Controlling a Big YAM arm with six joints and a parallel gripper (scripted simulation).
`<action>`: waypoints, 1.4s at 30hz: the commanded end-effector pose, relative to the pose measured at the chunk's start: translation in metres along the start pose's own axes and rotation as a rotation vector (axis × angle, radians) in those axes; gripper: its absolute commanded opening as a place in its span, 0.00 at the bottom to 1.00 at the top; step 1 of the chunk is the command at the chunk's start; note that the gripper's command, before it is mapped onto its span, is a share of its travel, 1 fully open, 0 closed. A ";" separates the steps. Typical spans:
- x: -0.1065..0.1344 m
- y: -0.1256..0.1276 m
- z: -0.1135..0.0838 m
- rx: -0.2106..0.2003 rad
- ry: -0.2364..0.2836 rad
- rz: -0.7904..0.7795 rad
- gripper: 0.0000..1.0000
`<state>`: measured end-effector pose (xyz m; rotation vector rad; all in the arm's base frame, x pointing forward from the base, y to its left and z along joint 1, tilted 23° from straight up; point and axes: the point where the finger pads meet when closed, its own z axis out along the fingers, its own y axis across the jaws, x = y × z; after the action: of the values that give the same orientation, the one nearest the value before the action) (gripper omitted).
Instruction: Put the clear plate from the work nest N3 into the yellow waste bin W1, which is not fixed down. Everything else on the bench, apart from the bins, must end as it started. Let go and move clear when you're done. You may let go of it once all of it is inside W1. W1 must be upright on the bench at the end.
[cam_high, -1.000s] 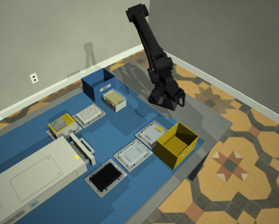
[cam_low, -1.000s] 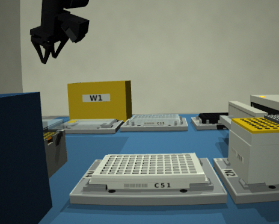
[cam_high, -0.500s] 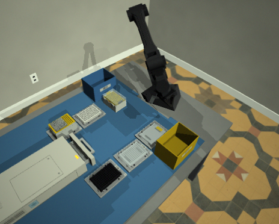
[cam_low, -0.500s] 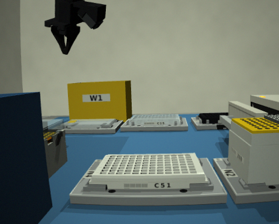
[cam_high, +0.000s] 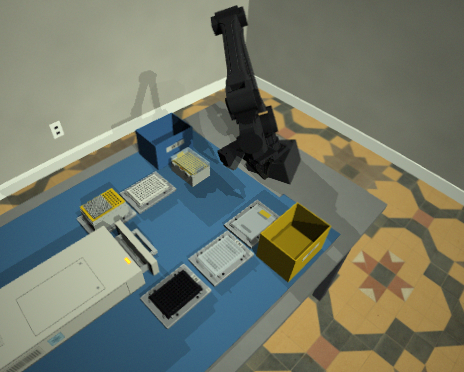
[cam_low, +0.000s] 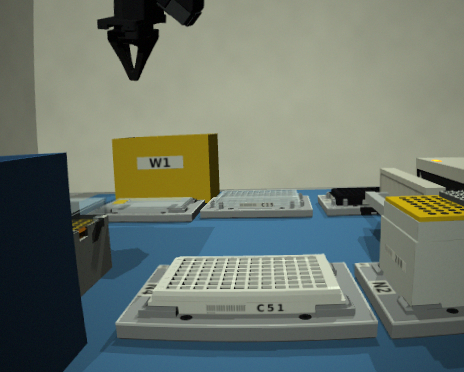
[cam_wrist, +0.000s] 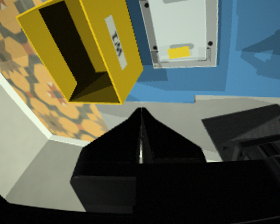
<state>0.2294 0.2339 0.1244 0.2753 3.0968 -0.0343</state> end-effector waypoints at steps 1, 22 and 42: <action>-0.021 0.014 -0.022 -0.026 -0.023 -0.034 0.00; -0.092 -0.025 -0.061 0.101 -0.121 -0.105 0.00; -0.149 -0.079 -0.108 0.250 -0.184 -0.177 0.00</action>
<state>0.3364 0.1371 0.2085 0.0138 2.9513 -0.4628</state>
